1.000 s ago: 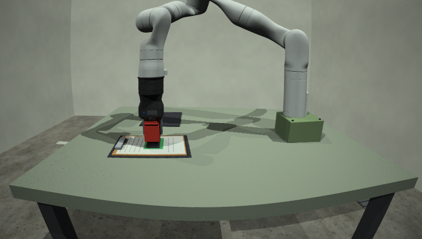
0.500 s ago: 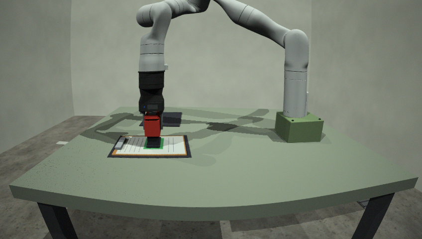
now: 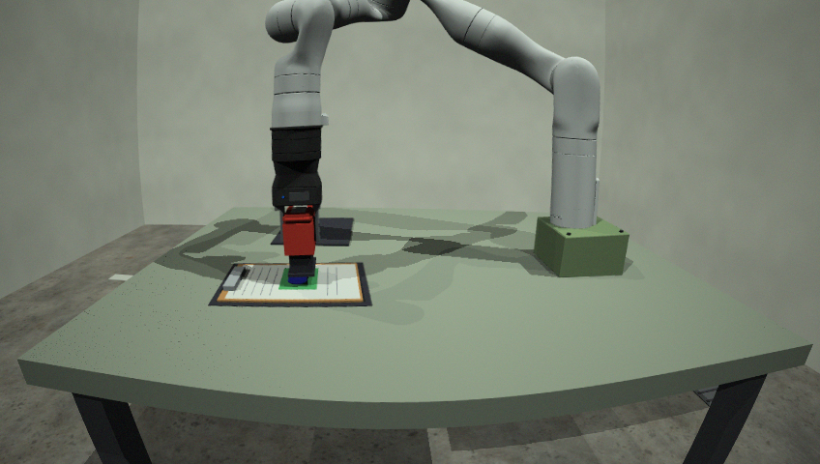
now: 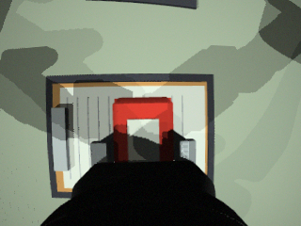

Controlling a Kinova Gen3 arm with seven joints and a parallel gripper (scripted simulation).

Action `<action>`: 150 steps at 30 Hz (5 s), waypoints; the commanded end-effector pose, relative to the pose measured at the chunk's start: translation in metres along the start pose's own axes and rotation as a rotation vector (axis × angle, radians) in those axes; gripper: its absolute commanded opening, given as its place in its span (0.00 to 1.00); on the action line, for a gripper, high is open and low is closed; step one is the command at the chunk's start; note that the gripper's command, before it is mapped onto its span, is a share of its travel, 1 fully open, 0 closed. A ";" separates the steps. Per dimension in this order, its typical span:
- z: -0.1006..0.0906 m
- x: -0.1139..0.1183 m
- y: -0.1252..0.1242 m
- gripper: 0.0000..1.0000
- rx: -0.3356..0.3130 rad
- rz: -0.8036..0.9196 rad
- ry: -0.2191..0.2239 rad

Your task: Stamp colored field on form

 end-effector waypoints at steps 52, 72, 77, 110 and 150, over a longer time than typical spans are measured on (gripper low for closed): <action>-0.022 -0.052 -0.305 0.61 -0.003 0.273 -0.020; 0.011 -0.053 -0.307 0.61 -0.003 0.273 -0.020; 0.016 -0.054 -0.307 0.61 -0.003 0.273 -0.020; 0.016 -0.054 -0.306 1.00 -0.003 0.273 -0.020; -0.036 -0.053 -0.306 1.00 -0.003 0.273 -0.020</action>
Point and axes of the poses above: the point where the finger pads meet when closed, its own z axis out along the fingers, its own x axis across the jaws, y = z × x, the point moved 9 cm from there along -z, back along the fingers, and after that the axes turned 12 degrees about z, right-handed, at the moved point
